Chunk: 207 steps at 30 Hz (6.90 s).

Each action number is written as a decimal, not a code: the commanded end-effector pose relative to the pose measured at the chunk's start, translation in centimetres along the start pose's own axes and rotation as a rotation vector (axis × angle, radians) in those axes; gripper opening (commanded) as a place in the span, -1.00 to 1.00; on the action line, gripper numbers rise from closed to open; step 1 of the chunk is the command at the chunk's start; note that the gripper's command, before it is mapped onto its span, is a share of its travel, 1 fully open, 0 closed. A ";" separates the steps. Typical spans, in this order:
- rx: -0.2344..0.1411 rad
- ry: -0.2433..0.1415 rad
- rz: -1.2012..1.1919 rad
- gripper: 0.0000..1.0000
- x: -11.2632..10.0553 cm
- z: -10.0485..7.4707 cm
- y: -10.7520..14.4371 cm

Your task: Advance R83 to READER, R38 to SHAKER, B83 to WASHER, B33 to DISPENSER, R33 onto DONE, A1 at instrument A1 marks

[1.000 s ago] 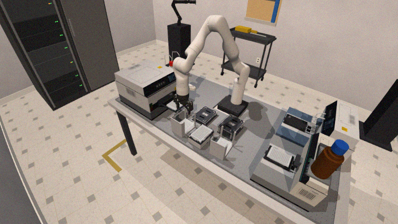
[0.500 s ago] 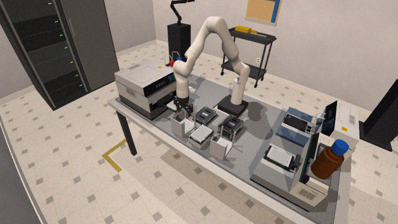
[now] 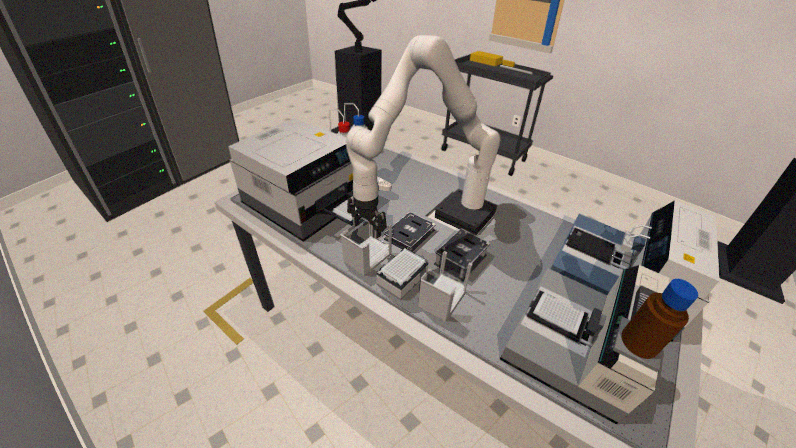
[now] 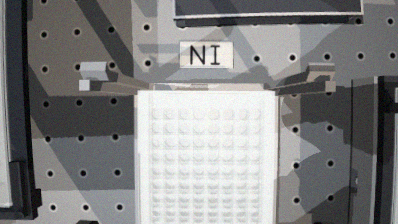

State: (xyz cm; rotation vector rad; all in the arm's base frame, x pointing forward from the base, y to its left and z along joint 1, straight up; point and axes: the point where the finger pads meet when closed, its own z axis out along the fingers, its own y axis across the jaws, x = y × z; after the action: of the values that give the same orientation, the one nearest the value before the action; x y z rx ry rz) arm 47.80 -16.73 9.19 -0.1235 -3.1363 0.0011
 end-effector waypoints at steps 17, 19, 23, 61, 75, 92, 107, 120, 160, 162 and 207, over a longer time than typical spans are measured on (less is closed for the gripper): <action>0.003 0.002 0.005 1.00 0.1 2.5 0.0; 0.003 0.002 0.005 1.00 0.1 2.8 0.0; 0.002 0.000 0.005 1.00 0.0 3.0 0.0; 0.000 0.002 0.001 1.00 0.1 6.1 0.1; 0.003 0.001 0.004 1.00 0.0 6.7 0.0; 0.001 0.004 0.005 1.00 0.2 8.1 0.1; 0.001 0.002 0.004 1.00 0.1 8.2 0.0; 0.001 0.002 0.003 1.00 0.1 8.7 0.0; 0.000 0.002 0.001 0.88 0.1 9.1 0.0; 0.000 0.002 0.001 0.88 0.1 9.1 0.0; 0.000 0.002 0.001 0.88 0.1 9.1 0.0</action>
State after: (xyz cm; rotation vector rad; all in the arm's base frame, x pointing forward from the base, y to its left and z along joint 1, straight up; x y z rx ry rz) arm 47.73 -16.71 0.07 -0.1240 -3.1343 -0.0003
